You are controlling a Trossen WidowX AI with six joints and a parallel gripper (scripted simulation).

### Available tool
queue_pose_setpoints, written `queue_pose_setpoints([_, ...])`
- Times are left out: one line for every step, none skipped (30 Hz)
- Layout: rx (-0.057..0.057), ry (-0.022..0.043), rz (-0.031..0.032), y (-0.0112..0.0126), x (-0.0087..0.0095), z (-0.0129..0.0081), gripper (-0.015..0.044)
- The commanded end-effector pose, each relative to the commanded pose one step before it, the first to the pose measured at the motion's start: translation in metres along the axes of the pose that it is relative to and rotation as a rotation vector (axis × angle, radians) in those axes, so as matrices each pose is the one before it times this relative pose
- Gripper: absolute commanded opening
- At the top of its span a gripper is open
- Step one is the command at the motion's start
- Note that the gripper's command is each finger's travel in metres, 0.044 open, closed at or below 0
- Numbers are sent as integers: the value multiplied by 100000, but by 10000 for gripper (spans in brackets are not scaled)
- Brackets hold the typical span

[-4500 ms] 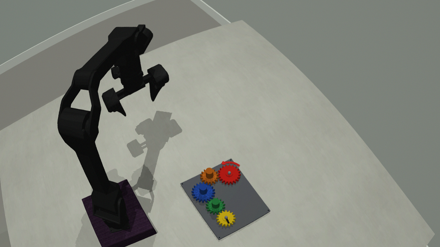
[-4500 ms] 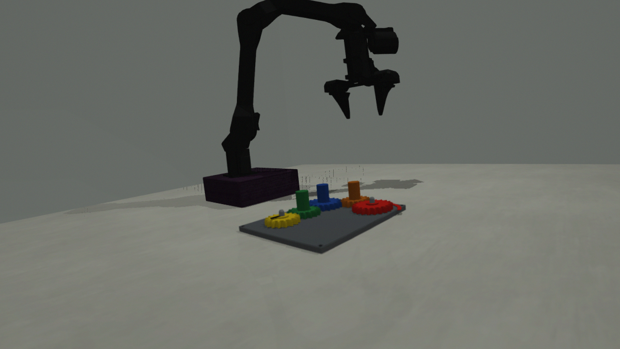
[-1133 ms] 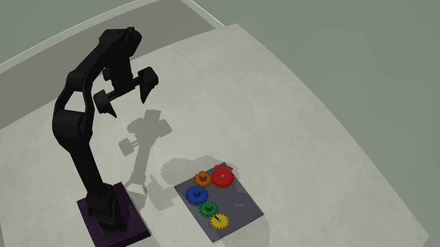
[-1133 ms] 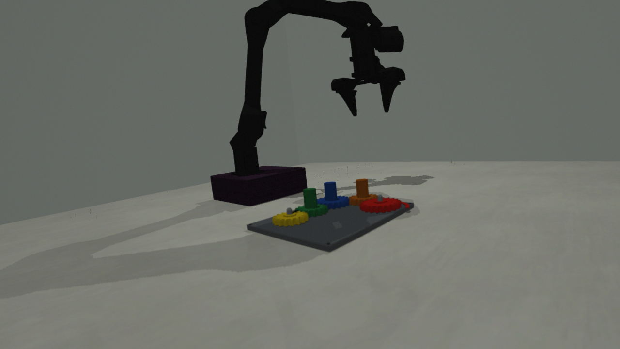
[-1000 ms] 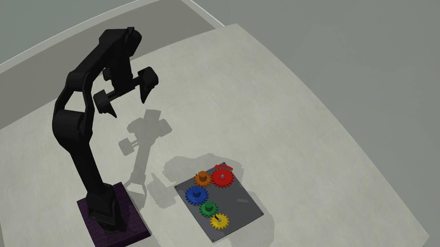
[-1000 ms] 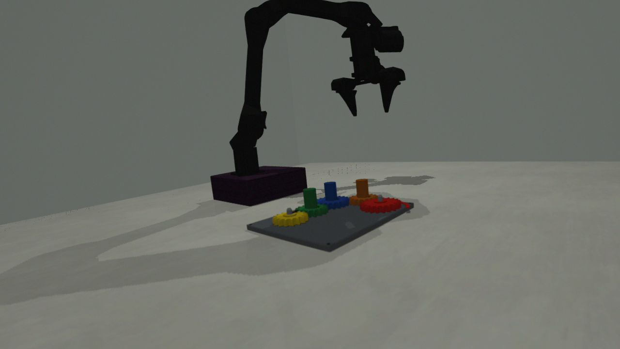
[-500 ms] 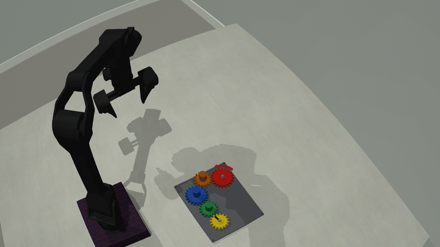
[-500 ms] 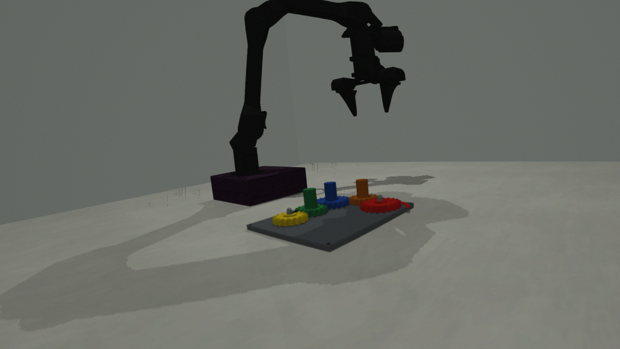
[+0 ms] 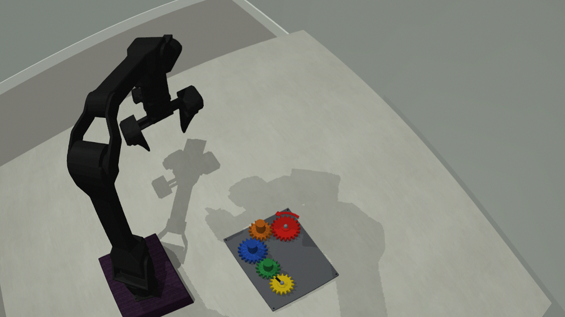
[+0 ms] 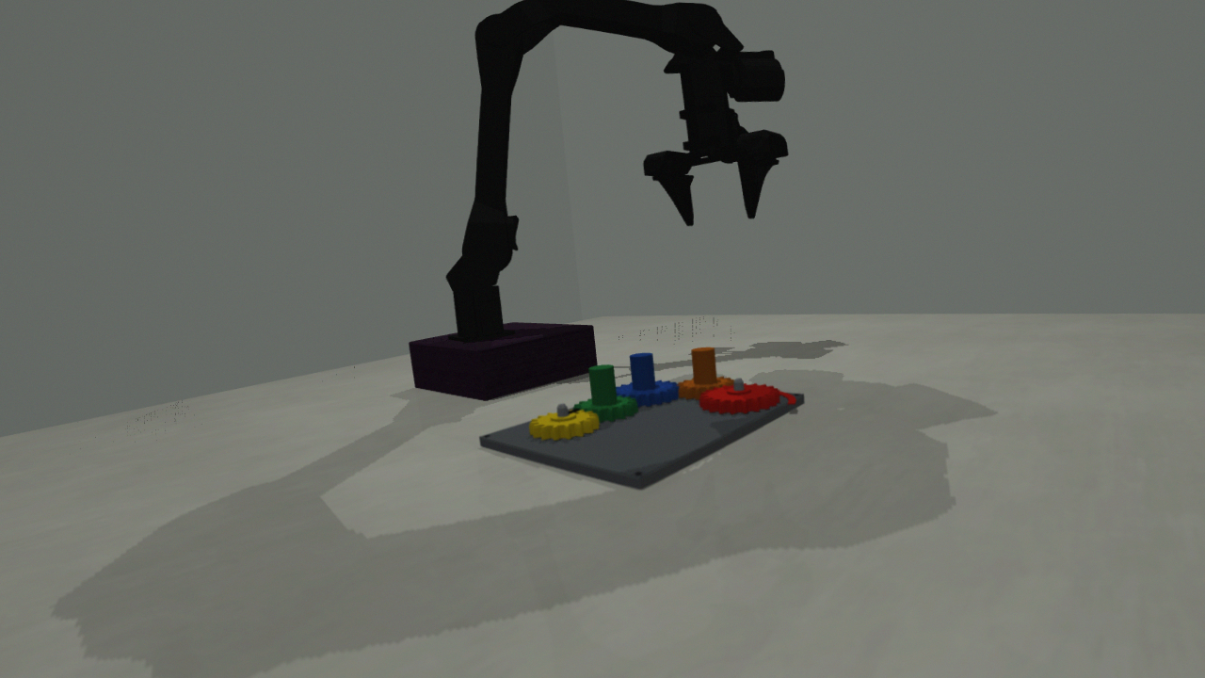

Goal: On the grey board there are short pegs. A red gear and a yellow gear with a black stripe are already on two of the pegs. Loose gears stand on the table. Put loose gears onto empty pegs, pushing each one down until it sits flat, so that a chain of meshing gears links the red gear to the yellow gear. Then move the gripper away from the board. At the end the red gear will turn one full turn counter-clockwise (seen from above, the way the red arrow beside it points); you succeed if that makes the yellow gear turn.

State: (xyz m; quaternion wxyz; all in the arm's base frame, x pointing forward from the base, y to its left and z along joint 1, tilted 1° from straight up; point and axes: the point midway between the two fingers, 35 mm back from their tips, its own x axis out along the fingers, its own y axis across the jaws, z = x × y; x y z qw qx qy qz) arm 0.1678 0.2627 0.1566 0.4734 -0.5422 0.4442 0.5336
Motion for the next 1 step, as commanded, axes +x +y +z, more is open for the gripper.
queue_pose_setpoints([383, 189, 46, 21, -12, -28, 440])
